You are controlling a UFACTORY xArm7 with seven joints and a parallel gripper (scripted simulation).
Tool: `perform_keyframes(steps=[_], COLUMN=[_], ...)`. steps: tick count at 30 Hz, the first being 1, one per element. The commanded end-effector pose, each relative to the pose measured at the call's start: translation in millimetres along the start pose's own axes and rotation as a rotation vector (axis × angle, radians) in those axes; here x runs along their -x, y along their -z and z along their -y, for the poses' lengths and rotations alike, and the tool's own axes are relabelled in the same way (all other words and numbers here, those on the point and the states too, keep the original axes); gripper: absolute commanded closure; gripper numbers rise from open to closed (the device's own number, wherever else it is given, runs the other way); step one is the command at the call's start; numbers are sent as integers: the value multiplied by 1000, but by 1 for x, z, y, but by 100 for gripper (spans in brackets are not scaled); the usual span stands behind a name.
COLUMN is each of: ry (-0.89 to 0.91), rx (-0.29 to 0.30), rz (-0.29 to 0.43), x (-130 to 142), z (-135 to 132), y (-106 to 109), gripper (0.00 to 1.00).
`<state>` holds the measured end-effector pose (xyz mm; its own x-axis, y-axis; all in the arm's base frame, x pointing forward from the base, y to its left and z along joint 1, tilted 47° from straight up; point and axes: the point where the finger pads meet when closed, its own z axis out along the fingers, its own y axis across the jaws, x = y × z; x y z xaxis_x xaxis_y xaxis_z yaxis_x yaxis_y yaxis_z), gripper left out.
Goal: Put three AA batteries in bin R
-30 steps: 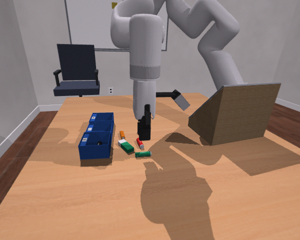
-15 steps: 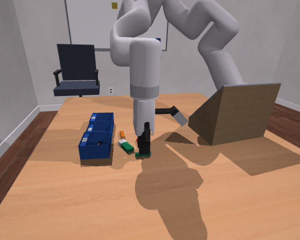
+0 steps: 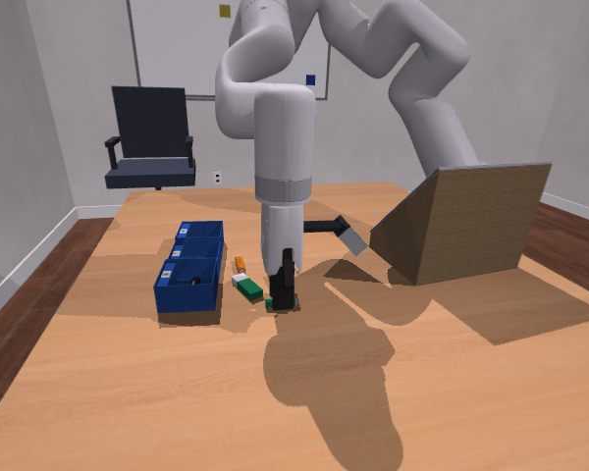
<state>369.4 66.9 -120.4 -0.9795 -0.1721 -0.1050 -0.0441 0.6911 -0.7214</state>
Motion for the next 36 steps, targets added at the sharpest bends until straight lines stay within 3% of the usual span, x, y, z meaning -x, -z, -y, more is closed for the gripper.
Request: perform_keyframes(steps=[1,16,17,36], ry=[0,0,0,0], rx=[3,3,3,3], rz=[3,3,3,3], x=[0,0,0,0], z=[-1,-1,-1,-1], y=[-4,-4,-4,-4], gripper=[72,72,100,100])
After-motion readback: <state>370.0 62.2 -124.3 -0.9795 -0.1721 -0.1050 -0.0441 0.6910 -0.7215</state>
